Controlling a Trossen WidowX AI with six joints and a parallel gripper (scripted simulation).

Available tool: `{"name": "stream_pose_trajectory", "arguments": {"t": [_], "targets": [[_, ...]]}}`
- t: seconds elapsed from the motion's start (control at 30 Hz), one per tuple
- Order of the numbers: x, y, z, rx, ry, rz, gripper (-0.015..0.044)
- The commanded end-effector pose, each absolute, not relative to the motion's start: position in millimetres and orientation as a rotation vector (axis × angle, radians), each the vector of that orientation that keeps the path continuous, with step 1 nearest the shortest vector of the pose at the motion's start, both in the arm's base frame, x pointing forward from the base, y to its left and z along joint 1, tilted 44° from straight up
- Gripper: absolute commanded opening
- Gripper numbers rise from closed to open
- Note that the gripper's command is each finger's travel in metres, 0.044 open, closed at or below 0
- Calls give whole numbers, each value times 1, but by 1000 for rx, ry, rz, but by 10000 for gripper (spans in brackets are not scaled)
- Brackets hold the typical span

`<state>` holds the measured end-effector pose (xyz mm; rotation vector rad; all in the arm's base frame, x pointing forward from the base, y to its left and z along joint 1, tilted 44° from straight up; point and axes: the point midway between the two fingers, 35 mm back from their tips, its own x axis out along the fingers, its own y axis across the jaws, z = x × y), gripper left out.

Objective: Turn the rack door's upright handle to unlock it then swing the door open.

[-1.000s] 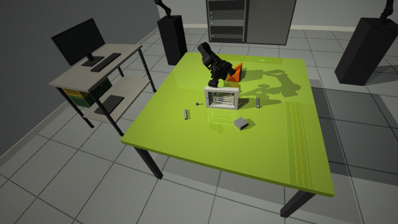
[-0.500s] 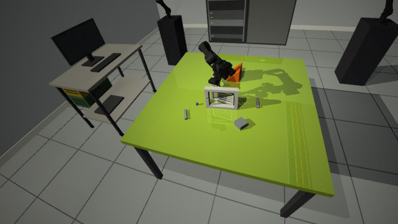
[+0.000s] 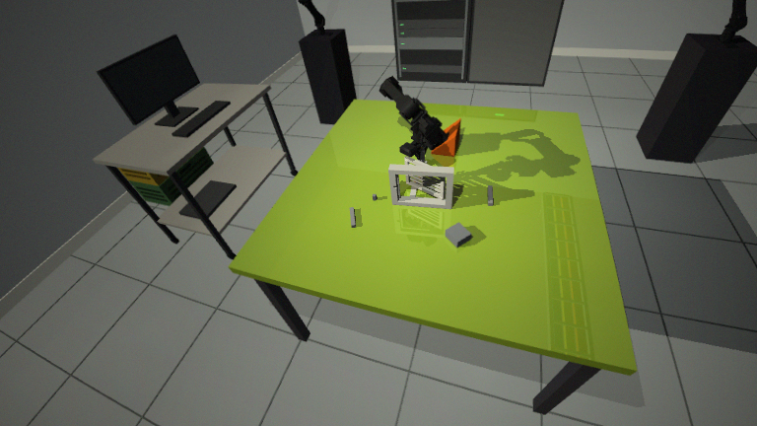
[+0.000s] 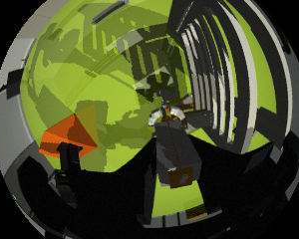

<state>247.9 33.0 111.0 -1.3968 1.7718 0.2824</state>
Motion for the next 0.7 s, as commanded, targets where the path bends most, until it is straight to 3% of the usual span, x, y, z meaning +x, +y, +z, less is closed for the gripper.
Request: {"name": "stream_pose_trajectory", "arguments": {"t": [0.0,0.67], "targets": [[245,36,108,-1335,1745,202,25],[218,60,86,-1134,1704,-35,25]]}}
